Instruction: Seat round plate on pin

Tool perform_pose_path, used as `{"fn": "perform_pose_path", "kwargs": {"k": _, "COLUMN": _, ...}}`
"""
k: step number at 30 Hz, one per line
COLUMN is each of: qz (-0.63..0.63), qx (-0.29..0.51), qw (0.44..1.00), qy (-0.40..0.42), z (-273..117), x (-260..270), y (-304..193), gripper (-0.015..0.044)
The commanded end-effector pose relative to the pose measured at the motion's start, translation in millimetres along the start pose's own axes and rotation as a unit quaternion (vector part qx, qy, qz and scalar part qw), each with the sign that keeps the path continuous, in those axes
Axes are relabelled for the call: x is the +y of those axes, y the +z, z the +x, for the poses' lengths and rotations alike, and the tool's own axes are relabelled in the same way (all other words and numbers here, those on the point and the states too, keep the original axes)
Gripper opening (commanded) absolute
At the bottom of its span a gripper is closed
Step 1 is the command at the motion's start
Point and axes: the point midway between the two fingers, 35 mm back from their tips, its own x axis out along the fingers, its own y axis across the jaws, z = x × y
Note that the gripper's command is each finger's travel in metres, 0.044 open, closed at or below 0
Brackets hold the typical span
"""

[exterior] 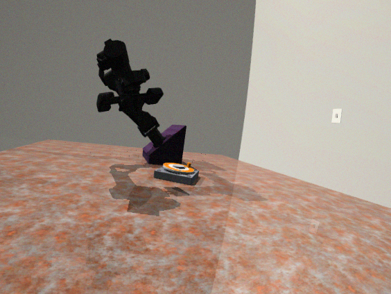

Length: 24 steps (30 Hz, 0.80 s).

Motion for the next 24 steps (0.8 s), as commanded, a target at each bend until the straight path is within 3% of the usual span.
{"fn": "perform_pose_path", "kwargs": {"k": 1, "qz": 0.032, "qx": 0.081, "qw": 0.996, "qy": 0.009, "z": 39, "x": 50, "y": -1, "gripper": 0.0}}
{"fn": "perform_pose_path", "kwargs": {"k": 11, "qz": 0.088, "qx": 0.192, "qw": 0.975, "qy": -0.074, "z": 92, "x": 144, "y": -19, "gripper": 0.0}}
{"fn": "perform_pose_path", "kwargs": {"k": 15, "qz": 0.107, "qx": 0.213, "qw": 0.958, "qy": -0.157, "z": 112, "x": 190, "y": -47, "gripper": 0.0}}
{"fn": "perform_pose_path", "kwargs": {"k": 24, "qz": 0.109, "qx": 0.212, "qw": 0.955, "qy": -0.174, "z": 116, "x": 196, "y": -51, "gripper": 0.0}}
